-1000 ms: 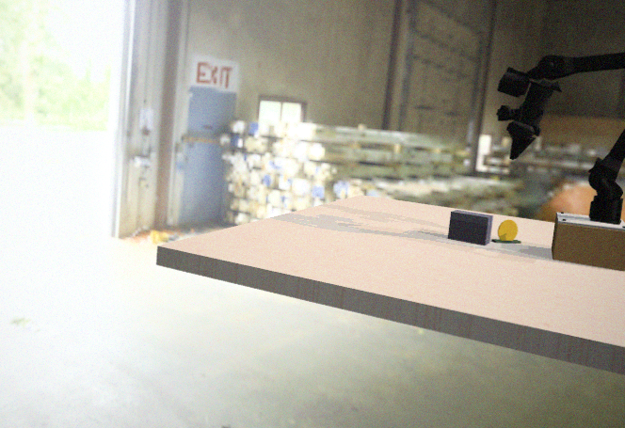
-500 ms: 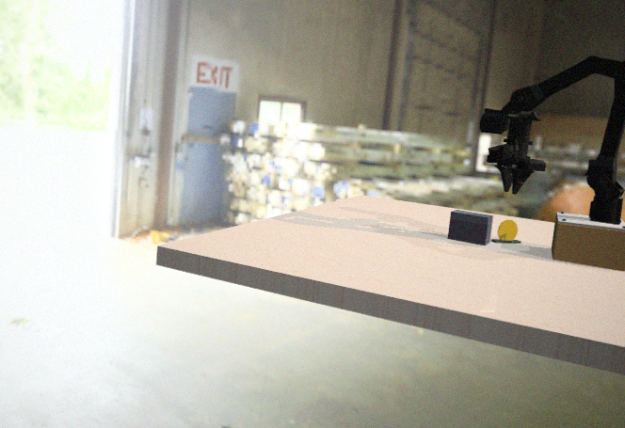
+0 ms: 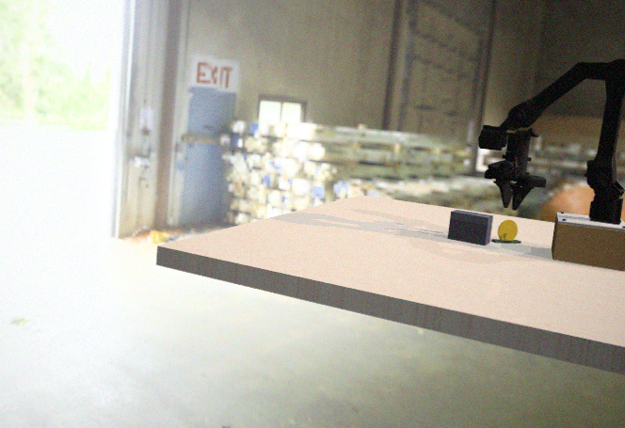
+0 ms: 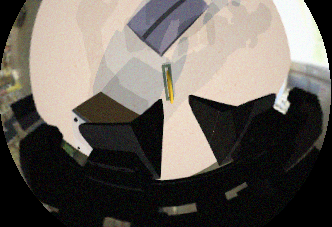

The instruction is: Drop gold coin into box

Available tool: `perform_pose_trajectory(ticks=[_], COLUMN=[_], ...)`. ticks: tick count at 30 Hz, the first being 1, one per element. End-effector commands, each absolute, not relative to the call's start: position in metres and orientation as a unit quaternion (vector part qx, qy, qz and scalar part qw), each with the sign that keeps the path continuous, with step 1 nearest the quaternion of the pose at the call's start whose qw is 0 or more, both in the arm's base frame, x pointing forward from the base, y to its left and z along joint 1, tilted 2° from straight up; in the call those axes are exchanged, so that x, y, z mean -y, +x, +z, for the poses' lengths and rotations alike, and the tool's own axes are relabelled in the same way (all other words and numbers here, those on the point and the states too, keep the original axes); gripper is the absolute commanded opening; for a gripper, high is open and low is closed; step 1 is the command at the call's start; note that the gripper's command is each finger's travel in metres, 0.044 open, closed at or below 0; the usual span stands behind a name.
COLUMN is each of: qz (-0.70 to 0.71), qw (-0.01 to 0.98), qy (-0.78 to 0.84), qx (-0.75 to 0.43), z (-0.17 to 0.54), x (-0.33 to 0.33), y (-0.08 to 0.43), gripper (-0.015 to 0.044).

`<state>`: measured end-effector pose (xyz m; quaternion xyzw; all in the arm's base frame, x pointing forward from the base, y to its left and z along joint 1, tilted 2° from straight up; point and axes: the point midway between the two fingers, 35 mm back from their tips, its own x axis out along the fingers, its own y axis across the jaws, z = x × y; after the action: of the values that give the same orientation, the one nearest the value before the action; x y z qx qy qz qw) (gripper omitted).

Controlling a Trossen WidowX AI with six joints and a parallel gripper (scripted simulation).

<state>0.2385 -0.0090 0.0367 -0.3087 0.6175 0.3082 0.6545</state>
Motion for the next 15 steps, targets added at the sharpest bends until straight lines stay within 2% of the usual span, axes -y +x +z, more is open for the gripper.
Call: perform_pose_trajectory(ticks=[1,15], qz=[0.312,0.312], qw=[0.654,0.654], qy=[-0.308,-0.308], qx=[-0.617,-0.617], z=[0.023,0.007], x=[0.009,0.009], y=[0.238,0.240], gripper=[0.0161,0.0161])
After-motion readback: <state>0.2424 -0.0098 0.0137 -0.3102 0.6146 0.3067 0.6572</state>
